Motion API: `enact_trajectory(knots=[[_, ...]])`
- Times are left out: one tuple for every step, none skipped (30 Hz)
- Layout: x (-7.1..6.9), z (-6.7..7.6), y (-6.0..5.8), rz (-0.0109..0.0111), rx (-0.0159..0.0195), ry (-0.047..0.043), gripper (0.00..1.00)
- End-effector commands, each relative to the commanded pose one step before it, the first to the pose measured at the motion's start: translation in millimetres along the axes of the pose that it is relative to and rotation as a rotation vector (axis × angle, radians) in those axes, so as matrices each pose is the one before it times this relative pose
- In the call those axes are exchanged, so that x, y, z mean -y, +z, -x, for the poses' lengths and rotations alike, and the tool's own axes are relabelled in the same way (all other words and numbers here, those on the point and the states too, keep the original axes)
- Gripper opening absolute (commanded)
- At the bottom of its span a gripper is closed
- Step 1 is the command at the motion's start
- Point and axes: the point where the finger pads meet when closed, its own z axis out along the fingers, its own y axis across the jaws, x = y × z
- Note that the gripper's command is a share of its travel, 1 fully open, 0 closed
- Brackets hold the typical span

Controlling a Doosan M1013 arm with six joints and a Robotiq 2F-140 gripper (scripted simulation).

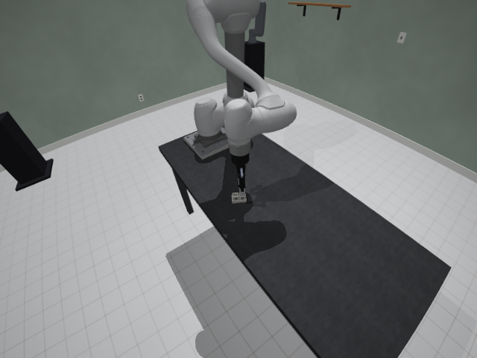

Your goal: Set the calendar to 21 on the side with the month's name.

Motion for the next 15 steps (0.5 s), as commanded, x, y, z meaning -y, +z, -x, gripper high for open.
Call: enact_trajectory(knots=[[3.73,0.12,8.89,-0.00690,-0.00117,-0.00077,0.35],[0.00,0.00,0.91,0.00000,0.00000,0.00000,0.35],[0.00,0.00,0.83,0.00000,0.00000,0.00000,0.35],[0.00,0.00,0.74,0.00000,0.00000,0.00000,0.35],[0.00,0.00,0.67,0.00000,0.00000,0.00000,0.35],[0.00,0.00,0.59,0.00000,0.00000,0.00000,0.35],[0.00,0.00,0.00,0.00000,0.00000,0.00000,0.35],[0.00,0.00,0.00,0.00000,0.00000,0.00000,0.35],[0.00,0.00,0.51,0.00000,0.00000,0.00000,0.35],[0.00,0.00,0.43,0.00000,0.00000,0.00000,0.35],[0.00,0.00,0.36,0.00000,0.00000,0.00000,0.35],[0.00,0.00,0.29,0.00000,0.00000,0.00000,0.35],[0.00,0.00,0.23,0.00000,0.00000,0.00000,0.35],[0.00,0.00,0.17,0.00000,0.00000,0.00000,0.35],[0.00,0.00,0.12,0.00000,0.00000,0.00000,0.35]])
